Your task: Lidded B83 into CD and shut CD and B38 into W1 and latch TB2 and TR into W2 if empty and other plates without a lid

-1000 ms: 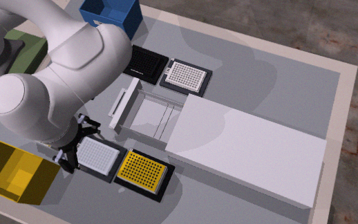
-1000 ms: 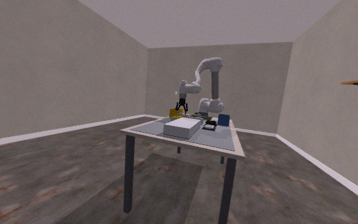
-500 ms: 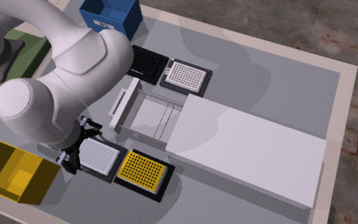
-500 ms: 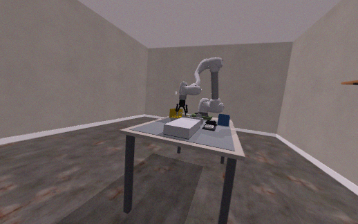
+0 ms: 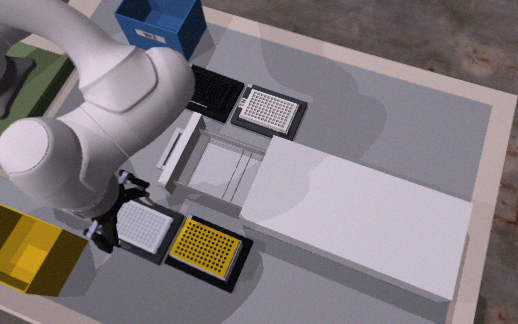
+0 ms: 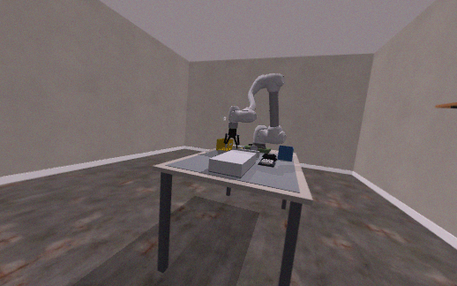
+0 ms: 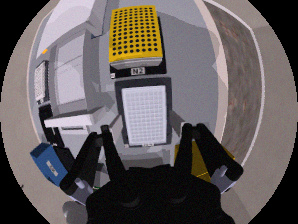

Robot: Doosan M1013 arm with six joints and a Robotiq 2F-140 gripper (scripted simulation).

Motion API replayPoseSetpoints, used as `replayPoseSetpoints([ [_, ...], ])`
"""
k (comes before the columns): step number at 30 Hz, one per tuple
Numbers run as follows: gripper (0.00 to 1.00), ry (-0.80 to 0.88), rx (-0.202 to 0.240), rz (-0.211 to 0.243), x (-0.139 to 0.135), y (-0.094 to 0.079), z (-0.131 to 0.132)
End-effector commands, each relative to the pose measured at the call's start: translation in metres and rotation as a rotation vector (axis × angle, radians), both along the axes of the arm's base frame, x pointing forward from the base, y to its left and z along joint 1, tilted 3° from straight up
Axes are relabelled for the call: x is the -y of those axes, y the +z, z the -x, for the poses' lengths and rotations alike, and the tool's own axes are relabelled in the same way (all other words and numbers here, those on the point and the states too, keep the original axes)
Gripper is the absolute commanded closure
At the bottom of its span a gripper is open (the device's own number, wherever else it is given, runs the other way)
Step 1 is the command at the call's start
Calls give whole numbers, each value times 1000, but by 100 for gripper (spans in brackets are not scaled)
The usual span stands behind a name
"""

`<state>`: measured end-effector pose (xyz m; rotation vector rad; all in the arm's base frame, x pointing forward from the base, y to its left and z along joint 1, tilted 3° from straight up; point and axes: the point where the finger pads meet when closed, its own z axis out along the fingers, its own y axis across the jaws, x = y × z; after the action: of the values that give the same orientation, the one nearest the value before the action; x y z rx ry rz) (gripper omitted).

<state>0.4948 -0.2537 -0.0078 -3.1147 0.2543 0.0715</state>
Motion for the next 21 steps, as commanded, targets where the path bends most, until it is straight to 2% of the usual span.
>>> replayPoseSetpoints([
  [1, 34, 0, 0, 0, 0, -4, 0],
  [9, 34, 0, 0, 0, 0, -15, 1],
  [21, 35, 0, 0, 0, 0, -15, 1],
])
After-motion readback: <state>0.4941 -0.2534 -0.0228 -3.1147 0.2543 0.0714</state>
